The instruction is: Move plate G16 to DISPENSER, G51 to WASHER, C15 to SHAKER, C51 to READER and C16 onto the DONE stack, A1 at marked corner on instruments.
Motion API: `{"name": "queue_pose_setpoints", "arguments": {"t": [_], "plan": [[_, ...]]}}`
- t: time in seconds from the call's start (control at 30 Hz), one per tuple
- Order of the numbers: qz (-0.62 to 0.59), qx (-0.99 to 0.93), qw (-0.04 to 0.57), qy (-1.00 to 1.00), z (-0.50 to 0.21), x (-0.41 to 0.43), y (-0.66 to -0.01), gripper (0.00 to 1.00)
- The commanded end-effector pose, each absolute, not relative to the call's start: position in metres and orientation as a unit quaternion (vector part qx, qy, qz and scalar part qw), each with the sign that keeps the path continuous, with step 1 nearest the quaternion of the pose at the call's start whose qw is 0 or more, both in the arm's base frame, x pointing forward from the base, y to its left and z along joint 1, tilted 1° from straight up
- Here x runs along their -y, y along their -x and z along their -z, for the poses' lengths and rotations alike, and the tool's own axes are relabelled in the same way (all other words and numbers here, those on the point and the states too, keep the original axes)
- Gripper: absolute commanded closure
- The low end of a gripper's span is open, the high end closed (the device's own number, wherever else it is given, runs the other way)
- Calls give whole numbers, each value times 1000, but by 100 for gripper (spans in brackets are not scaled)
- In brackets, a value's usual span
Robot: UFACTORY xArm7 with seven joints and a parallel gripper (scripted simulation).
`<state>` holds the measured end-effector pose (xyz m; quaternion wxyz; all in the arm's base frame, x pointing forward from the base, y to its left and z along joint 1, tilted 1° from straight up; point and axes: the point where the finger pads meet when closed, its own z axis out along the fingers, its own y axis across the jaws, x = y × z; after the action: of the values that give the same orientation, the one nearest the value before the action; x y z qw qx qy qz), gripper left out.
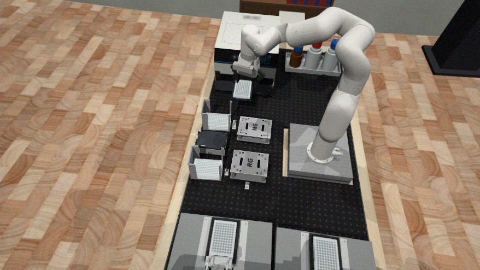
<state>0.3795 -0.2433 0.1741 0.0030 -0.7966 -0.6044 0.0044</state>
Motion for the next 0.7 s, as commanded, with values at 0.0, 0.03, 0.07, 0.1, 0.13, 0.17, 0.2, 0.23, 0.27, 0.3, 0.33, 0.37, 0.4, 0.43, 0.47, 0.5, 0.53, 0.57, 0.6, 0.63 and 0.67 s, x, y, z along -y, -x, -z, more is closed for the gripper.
{"name": "queue_pose_setpoints", "arguments": {"t": [0.0, 0.03, 0.07, 0.1, 0.13, 0.17, 0.2, 0.23, 0.27, 0.3, 0.33, 0.37, 0.4, 0.43, 0.47, 0.5, 0.53, 0.57, 0.6, 0.63, 0.67], "plan": [[-5, 552, -2, 834, -176, 233, -376, 0], [-5, 552, -2, 834, -176, 230, -375, 0], [-5, 552, -2, 834, -176, 227, -374, 0], [-5, 552, -2, 834, -176, 224, -373, 0], [-5, 552, -2, 834, -176, 221, -372, 0], [-5, 552, -2, 834, -176, 218, -370, 0], [-5, 552, -2, 834, -176, 214, -369, 0], [-5, 552, -2, 834, -176, 211, -368, 0], [-5, 552, -2, 834, -176, 208, -367, 0], [-5, 552, -2, 834, -176, 205, -366, 0], [-5, 552, -2, 834, -176, 202, -364, 0], [-5, 552, -2, 834, -176, 199, -363, 0], [-5, 552, -2, 834, -176, 196, -362, 0], [-5, 552, -2, 834, -176, 194, -361, 0], [-5, 552, -2, 834, -176, 194, -361, 0], [-5, 552, -2, 834, -176, 194, -361, 0], [-5, 535, -2, 845, -176, 191, -360, 0], [-5, 518, -2, 855, -176, 188, -359, 0], [-4, 501, -2, 866, -176, 185, -358, 0], [-4, 483, -2, 876, -176, 182, -357, 0], [-4, 467, -2, 884, -176, 179, -355, 0]]}}
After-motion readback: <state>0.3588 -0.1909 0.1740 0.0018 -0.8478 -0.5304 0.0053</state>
